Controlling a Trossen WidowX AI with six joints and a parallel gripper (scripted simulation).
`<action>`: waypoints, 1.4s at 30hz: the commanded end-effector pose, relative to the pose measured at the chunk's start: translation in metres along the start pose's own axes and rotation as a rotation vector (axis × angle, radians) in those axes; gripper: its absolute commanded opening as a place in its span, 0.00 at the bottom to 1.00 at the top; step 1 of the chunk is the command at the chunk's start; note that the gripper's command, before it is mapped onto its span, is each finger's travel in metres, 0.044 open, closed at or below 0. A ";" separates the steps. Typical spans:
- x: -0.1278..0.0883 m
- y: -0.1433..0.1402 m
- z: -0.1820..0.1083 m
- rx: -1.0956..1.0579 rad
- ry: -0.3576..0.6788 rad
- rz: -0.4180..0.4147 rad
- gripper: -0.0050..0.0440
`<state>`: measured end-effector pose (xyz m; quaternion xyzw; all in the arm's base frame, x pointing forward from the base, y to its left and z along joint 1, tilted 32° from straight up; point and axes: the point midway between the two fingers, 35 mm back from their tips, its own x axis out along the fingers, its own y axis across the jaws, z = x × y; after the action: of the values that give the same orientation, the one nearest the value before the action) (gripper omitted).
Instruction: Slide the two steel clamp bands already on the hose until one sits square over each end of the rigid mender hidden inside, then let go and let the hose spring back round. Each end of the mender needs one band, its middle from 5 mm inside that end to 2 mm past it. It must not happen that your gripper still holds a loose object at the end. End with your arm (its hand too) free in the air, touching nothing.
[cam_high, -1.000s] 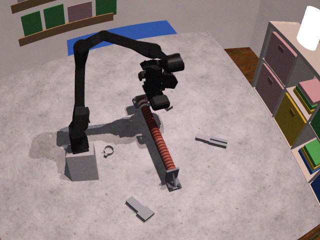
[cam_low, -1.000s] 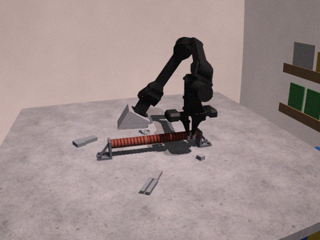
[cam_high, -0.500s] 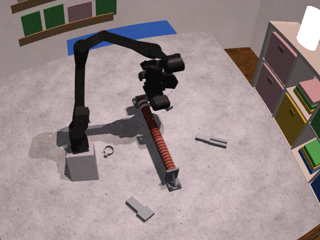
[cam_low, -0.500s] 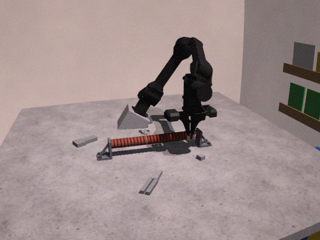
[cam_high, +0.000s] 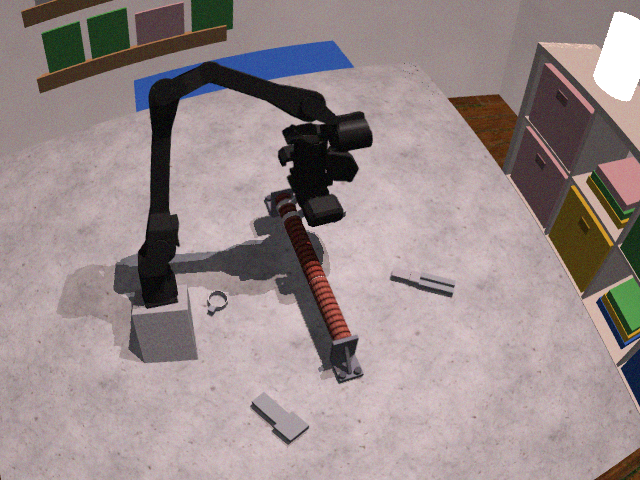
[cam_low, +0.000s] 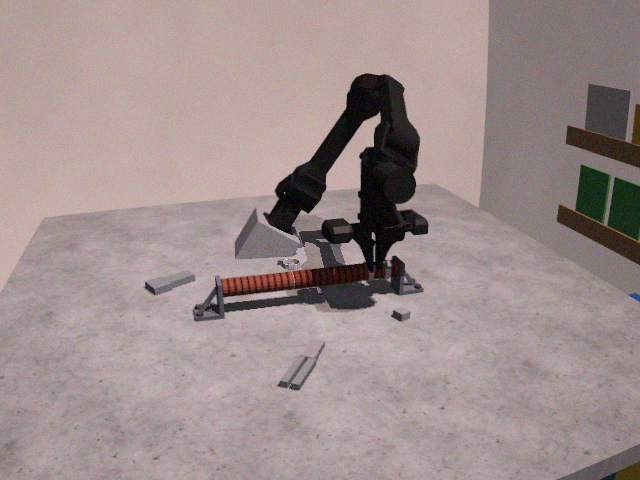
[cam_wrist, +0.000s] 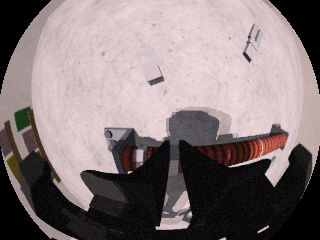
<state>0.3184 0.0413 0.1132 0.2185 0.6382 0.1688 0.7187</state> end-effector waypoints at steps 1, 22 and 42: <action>0.002 -0.009 0.000 0.006 0.004 -0.003 0.10; 0.002 -0.028 0.000 0.006 0.004 -0.003 0.10; 0.001 -0.045 -0.001 0.006 0.004 -0.003 0.10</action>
<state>0.3164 0.0082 0.0929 0.2183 0.6383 0.1677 0.7189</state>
